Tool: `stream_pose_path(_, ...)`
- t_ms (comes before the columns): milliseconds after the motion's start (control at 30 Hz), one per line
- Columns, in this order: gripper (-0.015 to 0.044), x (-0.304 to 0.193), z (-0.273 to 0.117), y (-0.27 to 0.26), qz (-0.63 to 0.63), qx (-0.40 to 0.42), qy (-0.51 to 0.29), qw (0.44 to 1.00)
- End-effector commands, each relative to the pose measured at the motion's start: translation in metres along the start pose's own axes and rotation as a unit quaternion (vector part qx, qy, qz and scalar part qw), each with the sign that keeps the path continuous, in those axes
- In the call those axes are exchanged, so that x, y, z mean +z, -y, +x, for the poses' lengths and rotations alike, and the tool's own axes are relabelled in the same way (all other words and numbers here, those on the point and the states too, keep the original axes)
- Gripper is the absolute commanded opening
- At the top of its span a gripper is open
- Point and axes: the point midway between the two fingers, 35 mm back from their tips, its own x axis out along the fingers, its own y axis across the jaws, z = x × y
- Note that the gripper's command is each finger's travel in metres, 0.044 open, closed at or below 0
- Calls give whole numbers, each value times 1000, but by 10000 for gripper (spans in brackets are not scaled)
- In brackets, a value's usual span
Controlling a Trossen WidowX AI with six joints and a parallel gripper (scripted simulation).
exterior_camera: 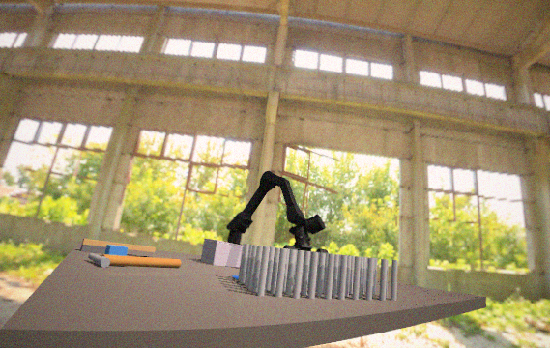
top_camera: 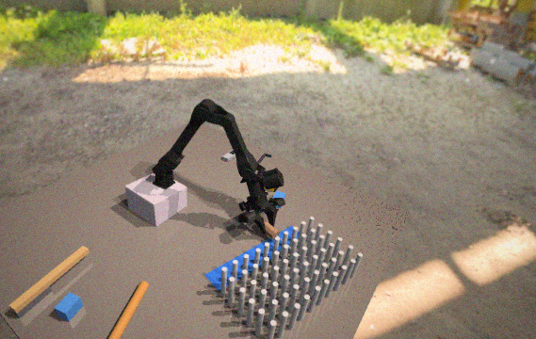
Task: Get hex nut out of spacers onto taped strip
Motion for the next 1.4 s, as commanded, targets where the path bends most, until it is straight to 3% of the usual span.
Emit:
stream_pose_path(0, 0, -6, 1, 2, -1, -2, -4, 1000)
stream_pose_path(1367, 0, 6, 15, 1, 0, -2, -4, 1000)
